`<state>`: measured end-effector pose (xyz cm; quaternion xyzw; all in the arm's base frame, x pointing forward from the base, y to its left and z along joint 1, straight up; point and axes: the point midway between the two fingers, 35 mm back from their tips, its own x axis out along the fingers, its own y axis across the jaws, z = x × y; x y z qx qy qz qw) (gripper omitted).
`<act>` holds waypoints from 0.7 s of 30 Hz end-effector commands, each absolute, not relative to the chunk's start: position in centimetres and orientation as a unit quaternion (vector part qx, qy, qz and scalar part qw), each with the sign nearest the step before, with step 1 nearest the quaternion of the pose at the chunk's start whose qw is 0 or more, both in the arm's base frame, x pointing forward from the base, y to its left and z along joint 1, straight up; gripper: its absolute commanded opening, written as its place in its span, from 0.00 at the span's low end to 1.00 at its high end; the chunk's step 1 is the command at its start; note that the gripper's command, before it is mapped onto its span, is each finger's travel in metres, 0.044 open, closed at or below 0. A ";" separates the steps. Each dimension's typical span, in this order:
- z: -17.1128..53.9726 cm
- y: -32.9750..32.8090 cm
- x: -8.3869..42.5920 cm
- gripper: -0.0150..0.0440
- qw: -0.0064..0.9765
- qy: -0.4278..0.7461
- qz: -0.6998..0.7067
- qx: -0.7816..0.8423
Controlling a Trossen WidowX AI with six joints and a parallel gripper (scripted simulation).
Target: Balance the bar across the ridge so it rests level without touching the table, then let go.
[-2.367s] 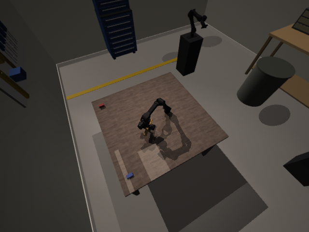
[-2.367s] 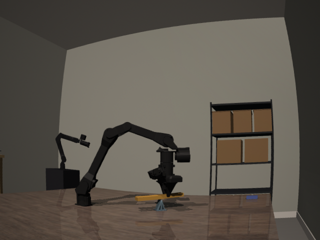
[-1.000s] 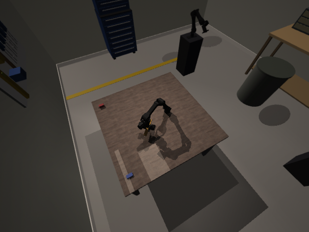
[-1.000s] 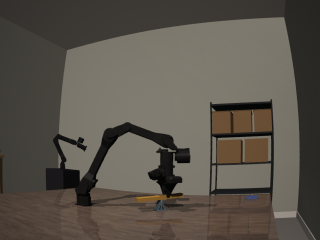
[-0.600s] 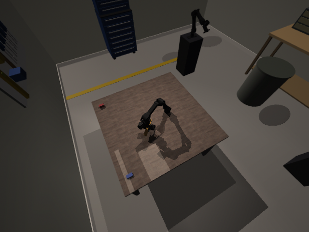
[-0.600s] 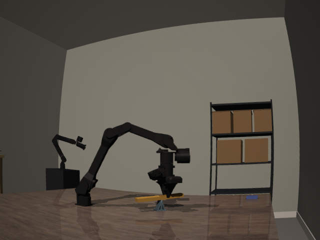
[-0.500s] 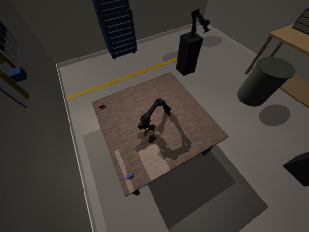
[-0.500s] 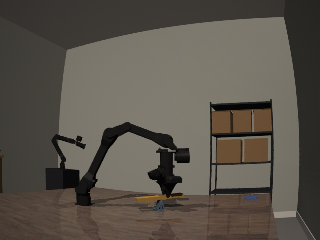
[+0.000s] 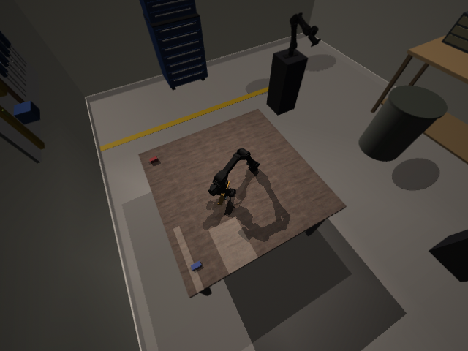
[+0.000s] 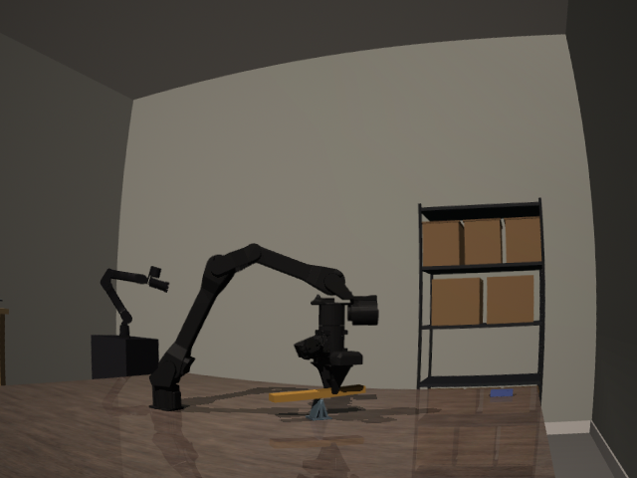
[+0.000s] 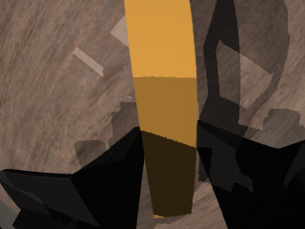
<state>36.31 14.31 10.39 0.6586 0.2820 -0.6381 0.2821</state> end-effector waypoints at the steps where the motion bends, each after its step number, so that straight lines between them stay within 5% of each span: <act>1: 10.2 14.3 36.4 0.25 0.282 0.281 -0.638 0.659; 21: 10.1 14.3 36.4 0.25 0.282 0.281 -0.638 0.659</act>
